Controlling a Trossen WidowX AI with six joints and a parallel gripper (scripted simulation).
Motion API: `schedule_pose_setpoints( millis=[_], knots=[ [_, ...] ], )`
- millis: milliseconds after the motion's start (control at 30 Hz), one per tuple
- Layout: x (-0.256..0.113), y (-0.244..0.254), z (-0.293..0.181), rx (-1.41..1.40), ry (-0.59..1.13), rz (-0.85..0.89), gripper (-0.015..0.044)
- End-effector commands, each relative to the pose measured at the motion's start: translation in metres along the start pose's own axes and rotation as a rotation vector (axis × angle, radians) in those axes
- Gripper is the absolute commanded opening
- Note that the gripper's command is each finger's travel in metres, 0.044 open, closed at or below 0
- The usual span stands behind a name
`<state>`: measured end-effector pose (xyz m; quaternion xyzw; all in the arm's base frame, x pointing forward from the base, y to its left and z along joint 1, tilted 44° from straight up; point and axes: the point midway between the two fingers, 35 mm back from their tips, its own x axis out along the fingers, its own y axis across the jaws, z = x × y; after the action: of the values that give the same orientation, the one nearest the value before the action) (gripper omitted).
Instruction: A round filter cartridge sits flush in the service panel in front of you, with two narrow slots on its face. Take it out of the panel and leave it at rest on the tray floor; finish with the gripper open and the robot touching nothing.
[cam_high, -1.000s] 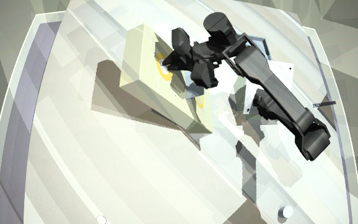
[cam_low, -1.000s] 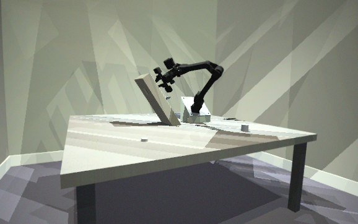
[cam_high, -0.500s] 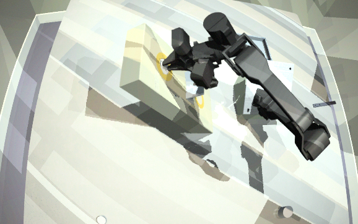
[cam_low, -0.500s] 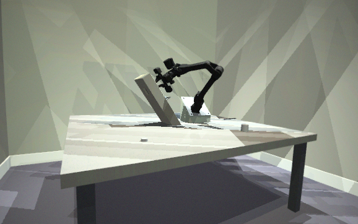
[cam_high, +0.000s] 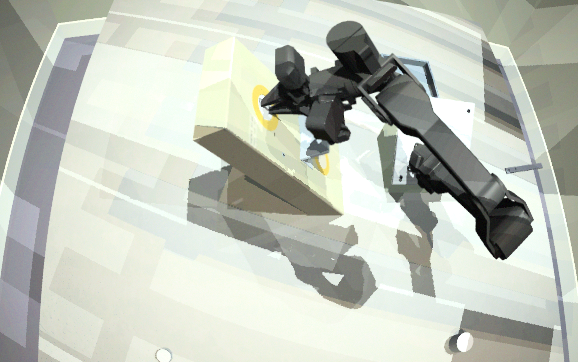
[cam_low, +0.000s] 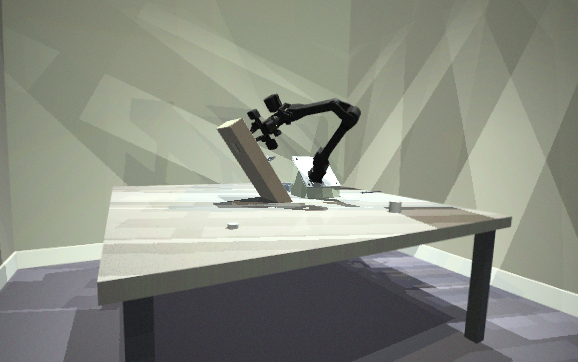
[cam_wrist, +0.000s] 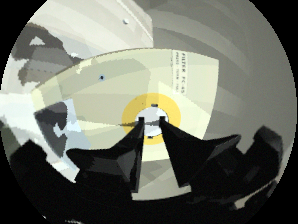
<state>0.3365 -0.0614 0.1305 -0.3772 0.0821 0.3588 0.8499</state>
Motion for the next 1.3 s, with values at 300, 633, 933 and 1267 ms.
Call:
schedule_pose_setpoints(
  millis=[300, 633, 933, 1267],
  knots=[
    [0.007, 0.000, -0.001, 0.007, 0.006, 0.000, 0.0107],
    [0.010, 0.000, -0.001, 0.006, 0.005, 0.000, 0.0107],
    [0.013, 0.000, -0.001, 0.006, 0.005, 0.000, 0.0107],
    [0.009, -0.001, -0.001, 0.007, -0.001, -0.008, 0.0100]
  ],
)
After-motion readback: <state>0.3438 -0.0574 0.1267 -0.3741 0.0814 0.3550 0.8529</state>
